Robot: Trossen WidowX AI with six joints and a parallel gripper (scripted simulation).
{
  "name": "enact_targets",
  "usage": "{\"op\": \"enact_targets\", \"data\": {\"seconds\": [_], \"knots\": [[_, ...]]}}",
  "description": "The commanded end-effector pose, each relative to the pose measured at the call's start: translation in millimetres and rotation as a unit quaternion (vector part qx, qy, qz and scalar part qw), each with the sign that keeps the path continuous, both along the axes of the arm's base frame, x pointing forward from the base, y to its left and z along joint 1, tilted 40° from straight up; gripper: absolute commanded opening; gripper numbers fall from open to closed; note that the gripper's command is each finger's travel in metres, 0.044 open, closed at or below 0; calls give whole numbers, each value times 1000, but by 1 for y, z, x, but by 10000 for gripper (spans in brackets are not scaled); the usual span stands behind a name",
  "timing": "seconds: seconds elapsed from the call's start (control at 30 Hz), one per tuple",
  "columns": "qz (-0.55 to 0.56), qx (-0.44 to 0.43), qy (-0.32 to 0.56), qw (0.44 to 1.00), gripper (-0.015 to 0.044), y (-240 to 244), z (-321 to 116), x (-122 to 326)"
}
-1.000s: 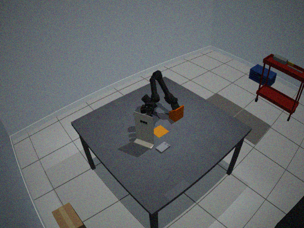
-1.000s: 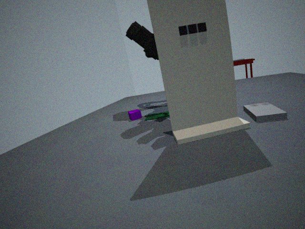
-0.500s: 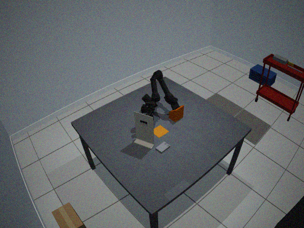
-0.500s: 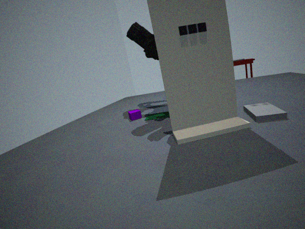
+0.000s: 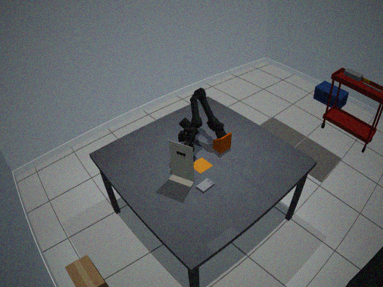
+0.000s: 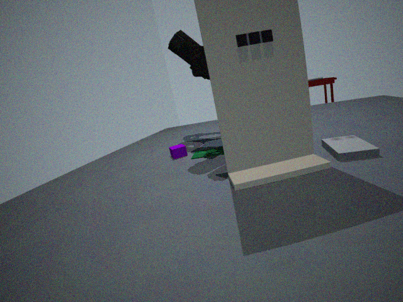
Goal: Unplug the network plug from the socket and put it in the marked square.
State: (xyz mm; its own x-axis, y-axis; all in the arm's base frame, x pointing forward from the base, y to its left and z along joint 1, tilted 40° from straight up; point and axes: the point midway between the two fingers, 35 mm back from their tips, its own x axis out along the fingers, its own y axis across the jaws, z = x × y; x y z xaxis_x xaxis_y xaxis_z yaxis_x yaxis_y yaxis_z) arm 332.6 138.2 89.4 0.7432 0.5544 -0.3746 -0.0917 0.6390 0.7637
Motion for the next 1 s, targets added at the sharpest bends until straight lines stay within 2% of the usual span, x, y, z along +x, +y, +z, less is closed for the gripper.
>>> {"op": "enact_targets", "data": {"seconds": [0.0, 0.97], "knots": [[3, 0, -3, 1000, 0, 0, 2, -3], [3, 0, -2, 1000, 0, -5, 5, -15]]}}
